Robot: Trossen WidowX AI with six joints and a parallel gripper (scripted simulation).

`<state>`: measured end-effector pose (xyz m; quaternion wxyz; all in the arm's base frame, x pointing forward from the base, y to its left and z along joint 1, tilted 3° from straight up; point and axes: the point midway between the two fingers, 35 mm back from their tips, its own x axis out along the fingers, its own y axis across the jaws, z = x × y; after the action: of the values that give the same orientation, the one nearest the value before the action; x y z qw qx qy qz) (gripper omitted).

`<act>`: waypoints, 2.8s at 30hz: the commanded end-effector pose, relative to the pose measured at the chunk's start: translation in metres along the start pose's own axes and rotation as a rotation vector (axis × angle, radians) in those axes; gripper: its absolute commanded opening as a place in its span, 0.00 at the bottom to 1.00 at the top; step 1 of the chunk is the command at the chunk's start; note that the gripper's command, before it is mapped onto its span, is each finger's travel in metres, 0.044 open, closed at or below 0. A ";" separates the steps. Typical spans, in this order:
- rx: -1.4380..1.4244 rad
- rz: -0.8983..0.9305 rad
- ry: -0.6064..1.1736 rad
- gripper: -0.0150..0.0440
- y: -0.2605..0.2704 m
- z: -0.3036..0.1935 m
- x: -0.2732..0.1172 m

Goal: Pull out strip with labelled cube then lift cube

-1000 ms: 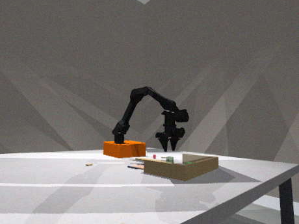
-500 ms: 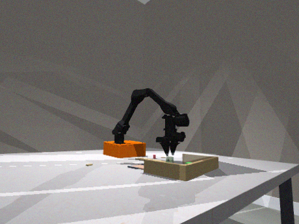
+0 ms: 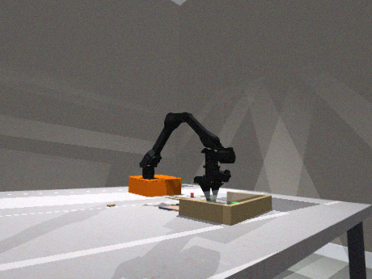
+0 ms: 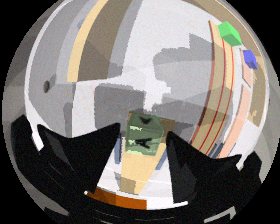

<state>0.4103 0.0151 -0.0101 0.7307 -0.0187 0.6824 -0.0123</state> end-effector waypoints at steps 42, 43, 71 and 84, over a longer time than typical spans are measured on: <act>-0.005 0.002 0.005 0.25 -0.002 -0.066 -0.038; -0.005 0.002 0.006 0.25 -0.002 -0.070 -0.038; -0.005 0.002 0.008 0.25 -0.003 -0.104 -0.074; -0.005 0.002 0.008 0.25 -0.003 -0.104 -0.074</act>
<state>0.3015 0.0137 0.0560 0.7279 -0.0220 0.6853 -0.0088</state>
